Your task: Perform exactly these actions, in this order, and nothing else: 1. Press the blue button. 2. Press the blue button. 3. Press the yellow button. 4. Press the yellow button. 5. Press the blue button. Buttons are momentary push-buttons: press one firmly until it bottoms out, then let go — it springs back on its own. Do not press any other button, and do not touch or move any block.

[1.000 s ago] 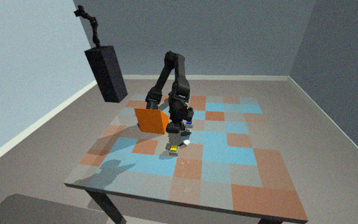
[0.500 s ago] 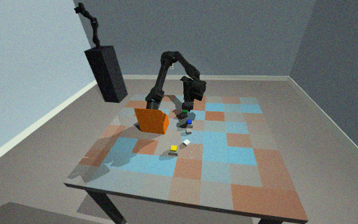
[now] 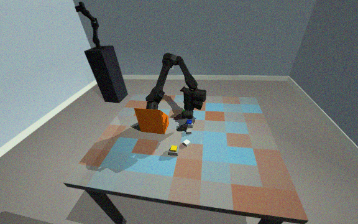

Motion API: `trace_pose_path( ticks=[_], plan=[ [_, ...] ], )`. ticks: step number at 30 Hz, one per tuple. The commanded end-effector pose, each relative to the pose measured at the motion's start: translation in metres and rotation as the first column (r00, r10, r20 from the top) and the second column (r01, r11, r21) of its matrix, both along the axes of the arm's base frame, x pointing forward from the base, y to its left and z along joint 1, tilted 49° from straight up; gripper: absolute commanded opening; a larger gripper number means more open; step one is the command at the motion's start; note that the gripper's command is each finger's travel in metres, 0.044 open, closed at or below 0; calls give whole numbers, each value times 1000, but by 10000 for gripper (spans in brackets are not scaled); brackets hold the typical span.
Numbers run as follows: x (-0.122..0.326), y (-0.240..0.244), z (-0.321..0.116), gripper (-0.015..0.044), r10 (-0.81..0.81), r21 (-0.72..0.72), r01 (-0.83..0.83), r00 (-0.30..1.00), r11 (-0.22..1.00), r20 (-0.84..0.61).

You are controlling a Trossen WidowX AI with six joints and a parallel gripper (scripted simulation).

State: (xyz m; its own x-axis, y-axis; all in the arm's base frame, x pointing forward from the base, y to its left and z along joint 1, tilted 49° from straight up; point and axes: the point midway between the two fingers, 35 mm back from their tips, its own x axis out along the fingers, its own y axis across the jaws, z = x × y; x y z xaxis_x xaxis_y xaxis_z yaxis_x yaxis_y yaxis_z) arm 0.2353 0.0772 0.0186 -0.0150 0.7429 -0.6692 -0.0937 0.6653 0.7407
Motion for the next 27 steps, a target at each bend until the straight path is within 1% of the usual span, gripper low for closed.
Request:
trace_pose_path(
  ticks=[1,17,27],
  plan=[
    [-1,5,-4,20,-4,5,4,1000,1000,-7],
    [-2,24,-21,20,-4,8,4,1000,1000,-7],
    [-3,25,-21,20,-4,8,4,1000,1000,-7]
  ],
)
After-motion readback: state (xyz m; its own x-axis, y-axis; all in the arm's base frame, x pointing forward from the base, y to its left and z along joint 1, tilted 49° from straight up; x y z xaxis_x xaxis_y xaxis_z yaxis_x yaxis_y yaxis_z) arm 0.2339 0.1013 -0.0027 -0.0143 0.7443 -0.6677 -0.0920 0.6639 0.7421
